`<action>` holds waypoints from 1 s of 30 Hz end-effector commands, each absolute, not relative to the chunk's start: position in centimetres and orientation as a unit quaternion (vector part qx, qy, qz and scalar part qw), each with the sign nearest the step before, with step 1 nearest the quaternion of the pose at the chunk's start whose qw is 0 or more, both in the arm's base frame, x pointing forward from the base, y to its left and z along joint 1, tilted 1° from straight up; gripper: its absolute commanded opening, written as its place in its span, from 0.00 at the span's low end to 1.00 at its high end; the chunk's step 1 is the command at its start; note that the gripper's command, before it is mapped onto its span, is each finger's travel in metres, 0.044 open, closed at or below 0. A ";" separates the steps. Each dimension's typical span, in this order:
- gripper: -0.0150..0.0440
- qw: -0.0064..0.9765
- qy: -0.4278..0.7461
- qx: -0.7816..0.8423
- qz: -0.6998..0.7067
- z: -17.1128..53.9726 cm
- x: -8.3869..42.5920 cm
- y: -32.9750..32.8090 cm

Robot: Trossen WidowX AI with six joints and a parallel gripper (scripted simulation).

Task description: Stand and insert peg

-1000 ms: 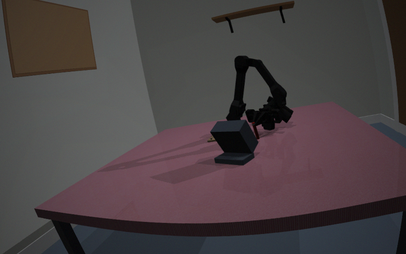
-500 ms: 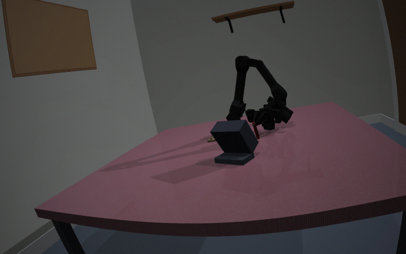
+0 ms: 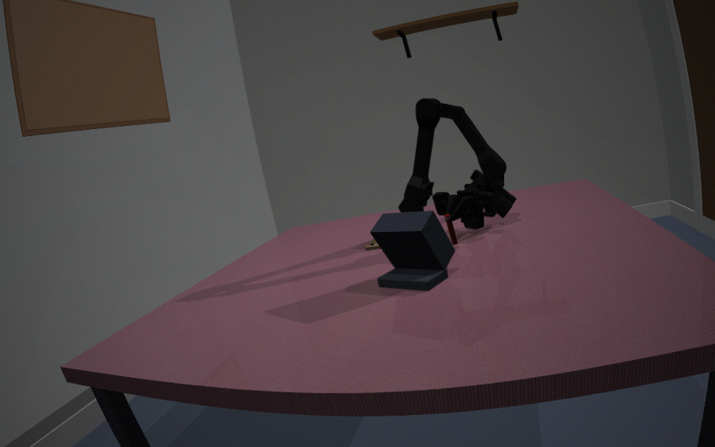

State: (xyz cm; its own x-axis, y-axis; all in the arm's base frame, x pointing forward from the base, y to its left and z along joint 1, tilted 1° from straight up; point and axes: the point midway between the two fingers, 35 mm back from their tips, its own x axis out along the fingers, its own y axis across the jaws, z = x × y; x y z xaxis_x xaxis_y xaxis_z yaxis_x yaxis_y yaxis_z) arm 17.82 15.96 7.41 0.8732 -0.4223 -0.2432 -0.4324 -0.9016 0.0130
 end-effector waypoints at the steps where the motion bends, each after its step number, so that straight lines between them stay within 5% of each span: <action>1: 0.34 0.021 0.221 -0.967 0.121 7.4 17.7 16.0; 30: 0.34 0.013 0.212 -0.970 0.115 7.3 17.1 16.1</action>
State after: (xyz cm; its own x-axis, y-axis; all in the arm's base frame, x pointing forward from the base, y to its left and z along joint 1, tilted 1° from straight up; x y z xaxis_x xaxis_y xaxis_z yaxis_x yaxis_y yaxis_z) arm 17.22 16.14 7.36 0.8840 -0.4081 -0.2279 -0.4139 -0.9100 0.0244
